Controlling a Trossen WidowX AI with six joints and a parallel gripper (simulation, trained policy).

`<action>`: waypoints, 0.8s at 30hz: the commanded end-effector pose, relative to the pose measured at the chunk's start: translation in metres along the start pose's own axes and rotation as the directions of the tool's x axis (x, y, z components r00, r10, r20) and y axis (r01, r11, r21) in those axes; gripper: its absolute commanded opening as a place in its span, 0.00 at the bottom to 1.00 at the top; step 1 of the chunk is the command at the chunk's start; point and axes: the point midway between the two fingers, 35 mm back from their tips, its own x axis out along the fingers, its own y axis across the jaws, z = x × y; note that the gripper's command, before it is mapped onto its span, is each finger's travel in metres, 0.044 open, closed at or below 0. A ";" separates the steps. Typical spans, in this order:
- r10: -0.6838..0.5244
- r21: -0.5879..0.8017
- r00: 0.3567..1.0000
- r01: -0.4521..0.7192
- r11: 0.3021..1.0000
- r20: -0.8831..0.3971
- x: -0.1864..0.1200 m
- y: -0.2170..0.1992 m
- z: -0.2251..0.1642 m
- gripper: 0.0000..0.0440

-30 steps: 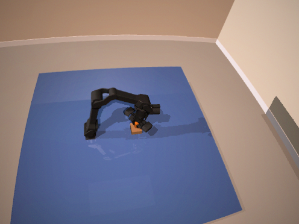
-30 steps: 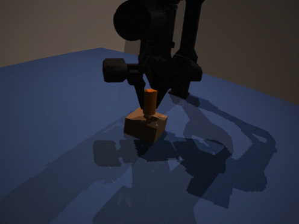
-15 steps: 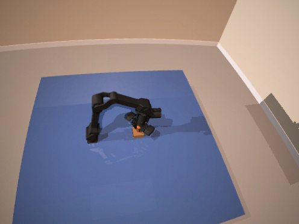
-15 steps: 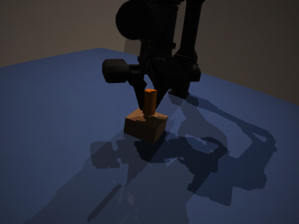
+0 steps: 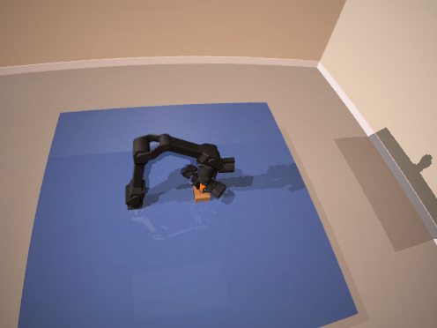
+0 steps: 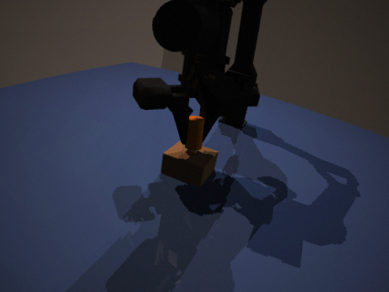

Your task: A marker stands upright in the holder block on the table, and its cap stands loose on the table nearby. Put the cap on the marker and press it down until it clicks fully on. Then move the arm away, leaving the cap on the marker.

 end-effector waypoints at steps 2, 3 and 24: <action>-0.010 -0.005 0.998 0.010 1.000 -0.056 0.012 -0.005 -0.013 0.24; -0.011 -0.008 0.998 0.010 1.000 -0.056 0.012 -0.005 -0.014 0.24; -0.010 -0.057 0.999 0.007 0.998 -0.039 0.005 0.005 -0.018 0.73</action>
